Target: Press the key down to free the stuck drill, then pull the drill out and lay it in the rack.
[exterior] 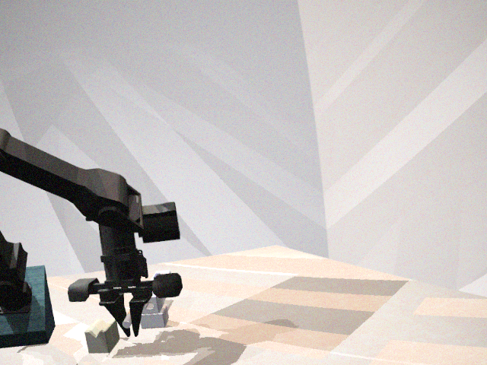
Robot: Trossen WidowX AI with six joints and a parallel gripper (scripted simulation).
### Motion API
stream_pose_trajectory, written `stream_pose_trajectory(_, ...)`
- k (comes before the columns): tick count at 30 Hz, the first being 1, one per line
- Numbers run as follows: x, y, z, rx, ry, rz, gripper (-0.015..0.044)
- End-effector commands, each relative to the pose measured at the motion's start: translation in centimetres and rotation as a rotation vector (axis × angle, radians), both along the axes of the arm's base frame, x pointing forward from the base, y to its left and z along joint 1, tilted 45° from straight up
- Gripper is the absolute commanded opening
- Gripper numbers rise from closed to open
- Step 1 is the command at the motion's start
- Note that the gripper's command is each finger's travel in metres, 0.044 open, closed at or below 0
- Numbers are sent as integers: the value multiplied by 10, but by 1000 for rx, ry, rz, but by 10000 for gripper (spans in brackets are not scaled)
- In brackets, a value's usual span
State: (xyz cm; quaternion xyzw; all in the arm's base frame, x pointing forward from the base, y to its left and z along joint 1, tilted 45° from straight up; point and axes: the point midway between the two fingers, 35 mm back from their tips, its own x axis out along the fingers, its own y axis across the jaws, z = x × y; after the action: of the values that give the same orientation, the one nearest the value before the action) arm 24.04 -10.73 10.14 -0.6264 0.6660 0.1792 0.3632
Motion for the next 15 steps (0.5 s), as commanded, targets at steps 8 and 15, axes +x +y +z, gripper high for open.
stream_pose_trajectory(8,0,4,4,-2,-7,-2,0)
stream_pose_trajectory(15,0,7,6,-2,-6,-2,0)
